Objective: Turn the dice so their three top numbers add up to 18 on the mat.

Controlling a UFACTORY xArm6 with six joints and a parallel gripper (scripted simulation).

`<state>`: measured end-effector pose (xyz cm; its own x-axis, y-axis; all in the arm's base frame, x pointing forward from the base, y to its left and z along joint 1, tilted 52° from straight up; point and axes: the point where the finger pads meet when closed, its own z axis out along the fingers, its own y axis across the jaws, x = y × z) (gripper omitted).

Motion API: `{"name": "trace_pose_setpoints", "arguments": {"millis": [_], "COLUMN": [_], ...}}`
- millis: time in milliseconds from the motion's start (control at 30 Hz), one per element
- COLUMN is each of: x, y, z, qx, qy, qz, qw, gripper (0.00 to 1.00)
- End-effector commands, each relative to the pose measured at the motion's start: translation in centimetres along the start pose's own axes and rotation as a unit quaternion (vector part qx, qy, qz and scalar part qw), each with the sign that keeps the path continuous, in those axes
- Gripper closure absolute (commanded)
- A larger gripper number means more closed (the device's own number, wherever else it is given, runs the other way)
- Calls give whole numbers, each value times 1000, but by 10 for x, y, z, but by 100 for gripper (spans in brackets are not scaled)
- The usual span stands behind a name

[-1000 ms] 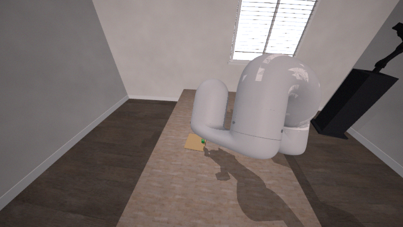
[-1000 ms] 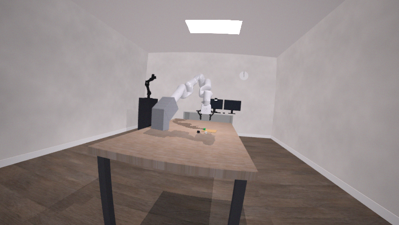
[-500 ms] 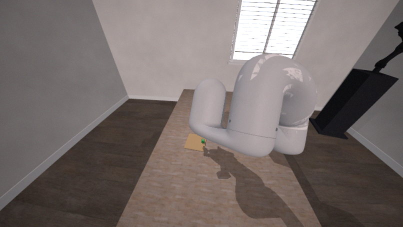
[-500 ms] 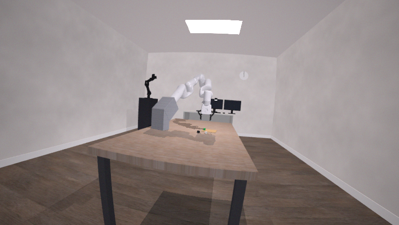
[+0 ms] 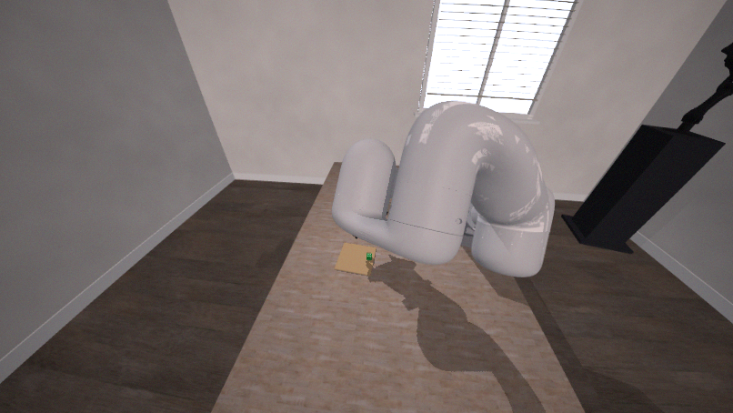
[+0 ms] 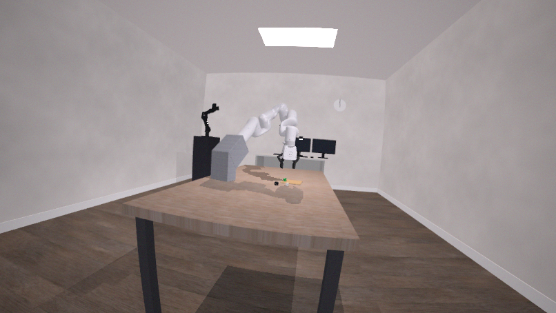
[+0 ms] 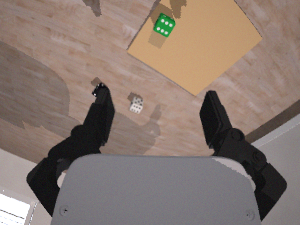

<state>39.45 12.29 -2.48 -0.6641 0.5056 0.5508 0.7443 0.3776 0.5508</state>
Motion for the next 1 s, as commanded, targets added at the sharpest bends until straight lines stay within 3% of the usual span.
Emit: {"name": "trace_pose_setpoints", "arguments": {"millis": [0,300,533,633,700,833,967], "x": [-14,-36,-56,-56,-67,-74,-86], "y": [-2,-8,-16,-16,-21,-24,-31], "z": [1,4,7,7,9,10,12], "qx": [-7,-7,-7,-7,-7,-7,-7], "qy": [0,0,-1,-1,-1,-2,-2], "qz": [-73,-193,-298,-301,-358,-393,-456], "qw": [997,981,954,953,934,920,890], "gripper": [0,0,0,0,0,0,0]}}
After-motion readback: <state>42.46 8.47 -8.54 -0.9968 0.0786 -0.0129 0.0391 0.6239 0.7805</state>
